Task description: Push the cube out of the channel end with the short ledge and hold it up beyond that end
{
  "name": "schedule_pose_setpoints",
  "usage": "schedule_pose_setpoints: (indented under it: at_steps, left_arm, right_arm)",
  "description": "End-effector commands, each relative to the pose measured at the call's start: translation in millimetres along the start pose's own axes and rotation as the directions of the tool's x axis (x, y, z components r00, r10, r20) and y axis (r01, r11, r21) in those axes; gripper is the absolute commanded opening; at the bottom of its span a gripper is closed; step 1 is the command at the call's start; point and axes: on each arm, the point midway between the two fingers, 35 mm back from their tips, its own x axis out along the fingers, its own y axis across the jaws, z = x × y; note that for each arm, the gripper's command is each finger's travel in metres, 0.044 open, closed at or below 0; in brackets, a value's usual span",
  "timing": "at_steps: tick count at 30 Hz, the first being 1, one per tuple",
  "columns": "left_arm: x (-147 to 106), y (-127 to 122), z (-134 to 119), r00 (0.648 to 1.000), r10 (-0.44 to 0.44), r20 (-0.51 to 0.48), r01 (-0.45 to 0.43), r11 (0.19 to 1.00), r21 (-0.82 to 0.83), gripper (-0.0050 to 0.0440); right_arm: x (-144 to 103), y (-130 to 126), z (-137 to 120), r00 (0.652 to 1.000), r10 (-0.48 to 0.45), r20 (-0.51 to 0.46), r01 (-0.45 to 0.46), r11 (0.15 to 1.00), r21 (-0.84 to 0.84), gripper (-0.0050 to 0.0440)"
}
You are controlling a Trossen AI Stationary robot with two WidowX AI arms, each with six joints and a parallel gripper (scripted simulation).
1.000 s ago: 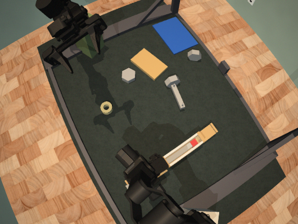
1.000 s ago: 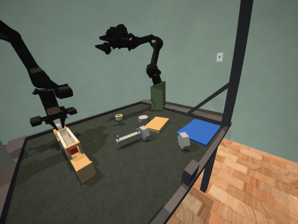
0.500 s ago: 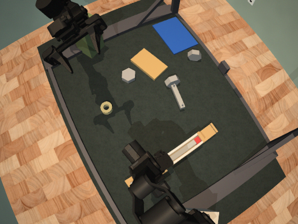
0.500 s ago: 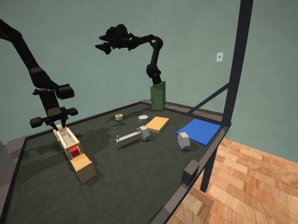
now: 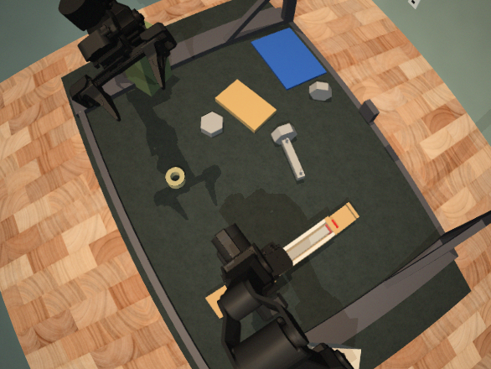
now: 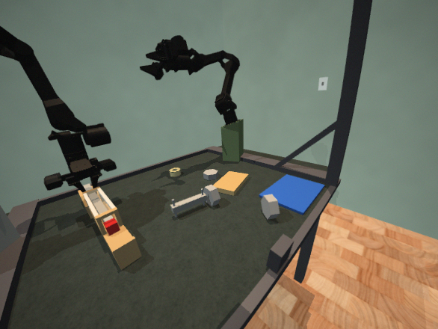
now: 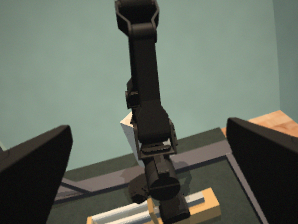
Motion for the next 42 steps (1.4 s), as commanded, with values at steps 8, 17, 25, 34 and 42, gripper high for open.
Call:
schedule_pose_setpoints:
  at_steps: [8,17,25,34,42]
  left_arm:
    - [-2.0,3.9,6.2,1.000,0.013,-0.001,-0.013,1.000,-0.001,0.0000]
    - [-2.4,4.2,15.0,1.000,0.014,-0.001,-0.014,1.000,-0.003,0.0000]
    - [-2.4,4.2,14.9,1.000,0.014,-0.001,-0.014,1.000,-0.003,0.0157]
    - [-2.4,4.2,14.9,1.000,0.014,-0.001,-0.014,1.000,-0.003,0.0157]
    - [-2.4,4.2,14.9,1.000,0.014,-0.001,-0.014,1.000,-0.003,0.0157]
  right_arm:
    - [-1.5,0.0,8.3,1.000,-0.001,0.020,0.001,1.000,0.001,0.0400]
    - [-1.5,0.0,8.3,1.000,-0.001,0.020,0.001,1.000,0.001,0.0400]
    - [-1.5,0.0,8.3,1.000,-0.001,0.020,0.001,1.000,0.001,0.0400]
    - [-1.5,0.0,8.3,1.000,-0.001,0.020,0.001,1.000,0.001,0.0400]
    - [-1.5,0.0,8.3,1.000,-0.001,0.020,0.001,1.000,0.001,0.0400]
